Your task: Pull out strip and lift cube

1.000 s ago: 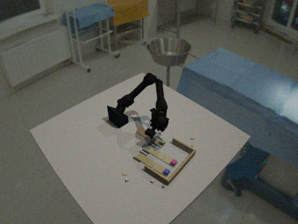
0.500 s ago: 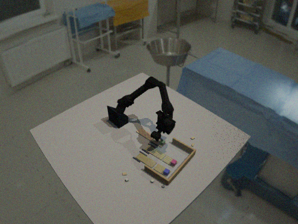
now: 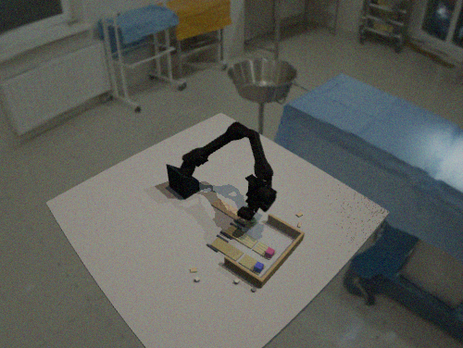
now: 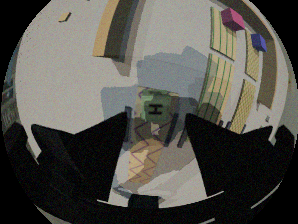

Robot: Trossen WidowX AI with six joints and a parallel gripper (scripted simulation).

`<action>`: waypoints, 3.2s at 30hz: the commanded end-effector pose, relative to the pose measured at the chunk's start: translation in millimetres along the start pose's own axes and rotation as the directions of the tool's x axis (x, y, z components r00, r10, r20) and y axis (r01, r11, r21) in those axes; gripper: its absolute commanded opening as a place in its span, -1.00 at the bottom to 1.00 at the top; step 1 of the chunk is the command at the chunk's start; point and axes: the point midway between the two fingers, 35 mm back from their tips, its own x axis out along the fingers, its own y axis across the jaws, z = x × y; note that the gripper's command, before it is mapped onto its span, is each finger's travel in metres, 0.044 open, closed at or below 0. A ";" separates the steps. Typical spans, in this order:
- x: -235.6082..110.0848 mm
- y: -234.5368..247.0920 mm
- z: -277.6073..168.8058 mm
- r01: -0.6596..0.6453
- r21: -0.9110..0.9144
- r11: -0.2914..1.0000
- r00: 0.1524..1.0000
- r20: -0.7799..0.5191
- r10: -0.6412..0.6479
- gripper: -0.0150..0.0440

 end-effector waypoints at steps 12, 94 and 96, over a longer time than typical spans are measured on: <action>25.2 -0.3 0.3 -0.005 0.008 1.000 1.000 0.002 0.005 0.36; -36.6 4.9 -101.4 -0.003 0.012 1.000 1.000 -0.003 0.003 -0.49; -36.6 4.9 -101.4 -0.003 0.012 1.000 1.000 -0.003 0.003 -0.49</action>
